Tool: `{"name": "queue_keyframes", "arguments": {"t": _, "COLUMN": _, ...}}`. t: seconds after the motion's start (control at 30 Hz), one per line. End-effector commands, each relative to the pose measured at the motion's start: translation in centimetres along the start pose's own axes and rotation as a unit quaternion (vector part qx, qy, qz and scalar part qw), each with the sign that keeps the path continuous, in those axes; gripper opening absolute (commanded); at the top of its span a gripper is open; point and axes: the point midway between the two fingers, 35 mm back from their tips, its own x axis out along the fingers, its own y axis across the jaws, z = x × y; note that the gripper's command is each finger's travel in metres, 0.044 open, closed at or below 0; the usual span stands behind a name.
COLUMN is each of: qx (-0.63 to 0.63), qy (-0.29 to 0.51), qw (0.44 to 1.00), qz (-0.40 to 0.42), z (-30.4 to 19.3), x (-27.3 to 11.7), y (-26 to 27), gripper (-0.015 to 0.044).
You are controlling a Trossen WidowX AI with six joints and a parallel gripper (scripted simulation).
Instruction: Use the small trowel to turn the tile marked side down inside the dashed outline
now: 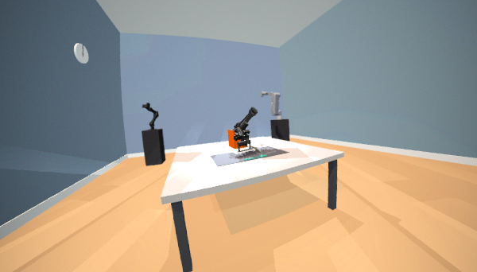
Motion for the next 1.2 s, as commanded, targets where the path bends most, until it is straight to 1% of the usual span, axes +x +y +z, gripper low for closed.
{"name": "queue_keyframes", "arguments": {"t": 0.0, "qx": -0.005, "qy": 0.002, "qw": 1.0, "qz": 0.004, "z": -0.6, "x": -0.3, "y": 0.5, "gripper": 0.0}}
{"name": "queue_keyframes", "arguments": {"t": 1.17, "qx": -0.004, "qy": 0.002, "qw": 1.0, "qz": 0.003, "z": -5.2, "x": -0.7, "y": 1.1, "gripper": 0.0}}
